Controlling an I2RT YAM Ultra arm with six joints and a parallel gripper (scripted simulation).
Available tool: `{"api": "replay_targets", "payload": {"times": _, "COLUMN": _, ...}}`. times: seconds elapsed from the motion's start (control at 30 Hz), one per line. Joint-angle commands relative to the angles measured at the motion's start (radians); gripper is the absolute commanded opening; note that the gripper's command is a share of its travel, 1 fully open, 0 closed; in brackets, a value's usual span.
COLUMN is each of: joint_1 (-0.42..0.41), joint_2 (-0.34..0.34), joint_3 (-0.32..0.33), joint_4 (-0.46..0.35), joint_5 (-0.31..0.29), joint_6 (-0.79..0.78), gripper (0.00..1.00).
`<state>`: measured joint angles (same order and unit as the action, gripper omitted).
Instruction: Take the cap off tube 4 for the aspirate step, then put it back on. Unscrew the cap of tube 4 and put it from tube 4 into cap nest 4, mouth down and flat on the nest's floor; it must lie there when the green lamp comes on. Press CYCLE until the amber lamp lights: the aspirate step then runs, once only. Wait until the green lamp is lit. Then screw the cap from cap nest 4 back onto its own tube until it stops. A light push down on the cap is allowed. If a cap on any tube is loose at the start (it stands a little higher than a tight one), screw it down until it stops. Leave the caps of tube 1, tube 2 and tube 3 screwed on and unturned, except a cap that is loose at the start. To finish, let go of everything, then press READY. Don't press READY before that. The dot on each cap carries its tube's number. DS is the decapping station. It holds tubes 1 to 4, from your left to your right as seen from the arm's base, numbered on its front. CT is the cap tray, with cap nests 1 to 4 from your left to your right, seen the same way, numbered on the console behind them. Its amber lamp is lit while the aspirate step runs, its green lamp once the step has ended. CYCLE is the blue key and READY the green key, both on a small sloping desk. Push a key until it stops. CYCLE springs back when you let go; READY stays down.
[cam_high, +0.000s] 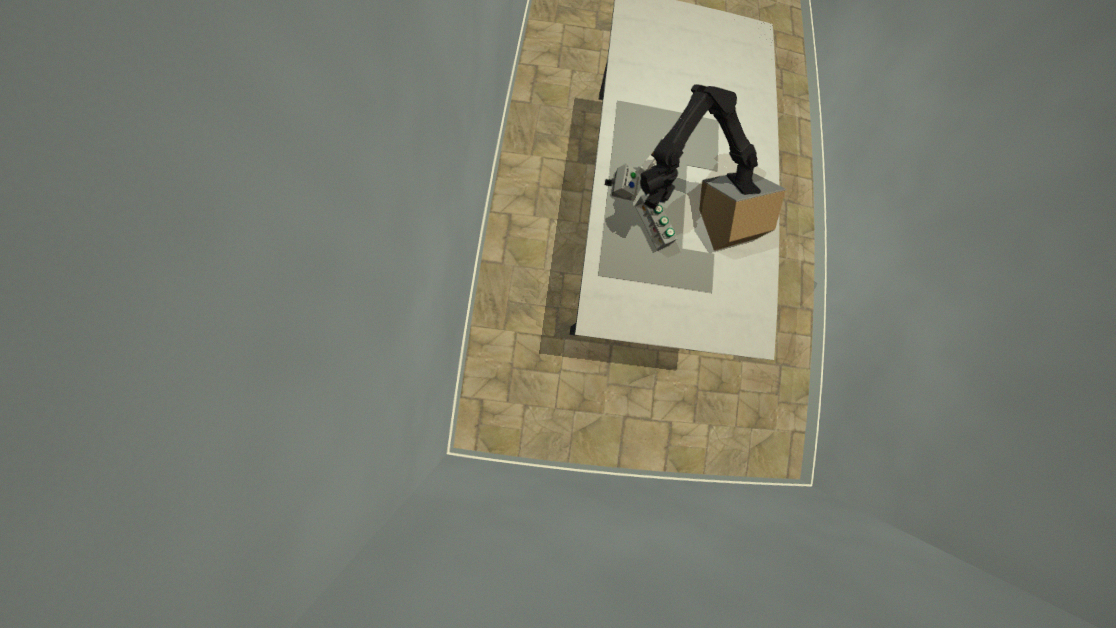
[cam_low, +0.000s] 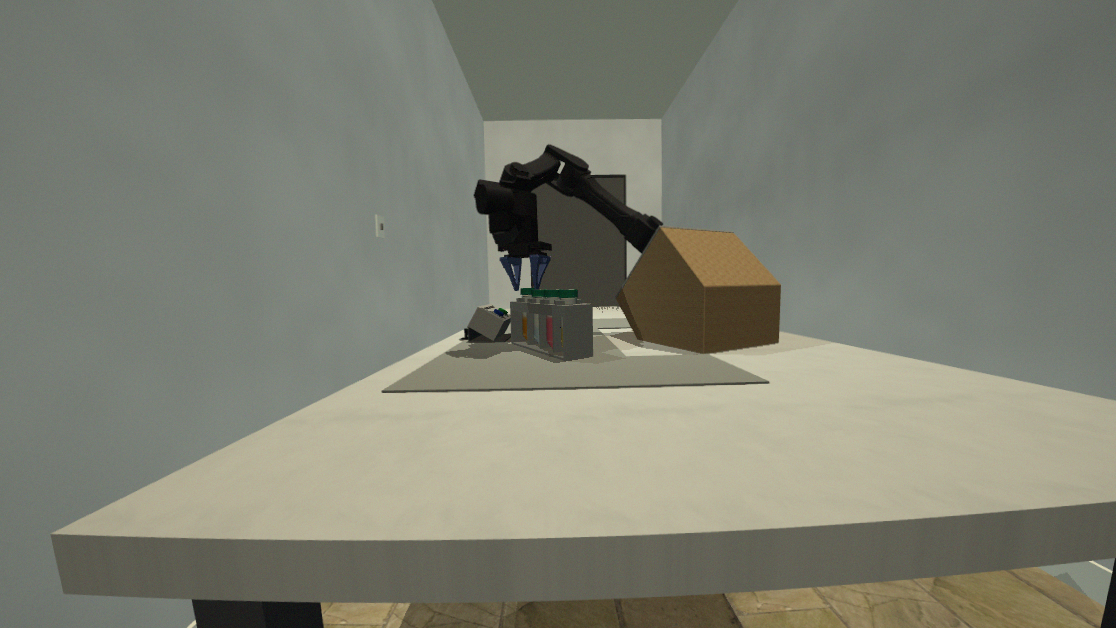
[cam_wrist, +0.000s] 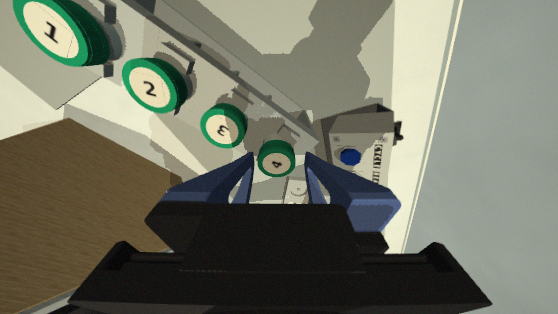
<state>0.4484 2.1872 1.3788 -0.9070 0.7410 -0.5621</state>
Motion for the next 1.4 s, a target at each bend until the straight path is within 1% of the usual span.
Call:
{"api": "replay_targets", "payload": {"times": 0.0, "joint_1": 0.022, "joint_2": -0.024, "joint_3": -0.022, "joint_4": 0.021, "joint_5": 0.003, "joint_6": 0.141, "gripper": 0.49}}
{"api": "replay_targets", "payload": {"times": 0.07, "joint_1": 0.02, "joint_2": -0.019, "joint_3": -0.01, "joint_4": 0.026, "joint_5": 0.003, "joint_6": 0.201, "gripper": 0.49}}
{"api": "replay_targets", "payload": {"times": 0.27, "joint_1": 0.01, "joint_2": -0.007, "joint_3": -0.028, "joint_4": 0.034, "joint_5": 0.004, "joint_6": 0.196, "gripper": 0.49}}
{"api": "replay_targets", "payload": {"times": 0.3, "joint_1": 0.012, "joint_2": -0.004, "joint_3": 0.006, "joint_4": 0.034, "joint_5": 0.004, "joint_6": 0.195, "gripper": 0.49}}
{"api": "replay_targets", "payload": {"times": 0.4, "joint_1": 0.006, "joint_2": 0.001, "joint_3": -0.011, "joint_4": 0.043, "joint_5": 0.005, "joint_6": 0.191, "gripper": 0.49}}
{"api": "replay_targets", "payload": {"times": 0.47, "joint_1": 0.003, "joint_2": -0.004, "joint_3": -0.011, "joint_4": 0.03, "joint_5": 0.002, "joint_6": 0.185, "gripper": 0.49}}
{"api": "replay_targets", "payload": {"times": 0.57, "joint_1": 0.013, "joint_2": 0.002, "joint_3": -0.014, "joint_4": 0.04, "joint_5": 0.004, "joint_6": 0.191, "gripper": 0.49}}
{"api": "replay_targets", "payload": {"times": 0.6, "joint_1": 0.012, "joint_2": -0.004, "joint_3": -0.033, "joint_4": 0.045, "joint_5": 0.004, "joint_6": 0.19, "gripper": 0.49}}
{"api": "replay_targets", "payload": {"times": 0.67, "joint_1": 0.012, "joint_2": -0.019, "joint_3": -0.04, "joint_4": 0.05, "joint_5": 0.004, "joint_6": 0.189, "gripper": 0.49}}
{"api": "replay_targets", "payload": {"times": 0.7, "joint_1": 0.012, "joint_2": -0.018, "joint_3": -0.04, "joint_4": 0.043, "joint_5": 0.003, "joint_6": 0.189, "gripper": 0.49}}
{"api": "replay_targets", "payload": {"times": 0.77, "joint_1": 0.012, "joint_2": -0.019, "joint_3": -0.011, "joint_4": 0.044, "joint_5": 0.003, "joint_6": 0.189, "gripper": 0.49}}
{"api": "replay_targets", "payload": {"times": 0.9, "joint_1": 0.011, "joint_2": -0.02, "joint_3": -0.011, "joint_4": 0.04, "joint_5": 0.003, "joint_6": 0.188, "gripper": 0.49}}
{"api": "replay_targets", "payload": {"times": 1.0, "joint_1": 0.011, "joint_2": -0.025, "joint_3": -0.042, "joint_4": 0.051, "joint_5": 0.004, "joint_6": 0.185, "gripper": 0.49}}
{"api": "replay_targets", "payload": {"times": 1.07, "joint_1": 0.009, "joint_2": -0.027, "joint_3": -0.045, "joint_4": 0.051, "joint_5": 0.004, "joint_6": 0.182, "gripper": 0.49}}
{"api": "replay_targets", "payload": {"times": 1.17, "joint_1": 0.009, "joint_2": -0.028, "joint_3": -0.026, "joint_4": 0.047, "joint_5": 0.004, "joint_6": 0.182, "gripper": 0.49}}
{"api": "replay_targets", "payload": {"times": 1.3, "joint_1": 0.003, "joint_2": -0.03, "joint_3": -0.048, "joint_4": 0.055, "joint_5": 0.005, "joint_6": 0.176, "gripper": 0.49}}
{"api": "replay_targets", "payload": {"times": 1.37, "joint_1": 0.001, "joint_2": -0.03, "joint_3": -0.049, "joint_4": 0.056, "joint_5": 0.005, "joint_6": 0.175, "gripper": 0.49}}
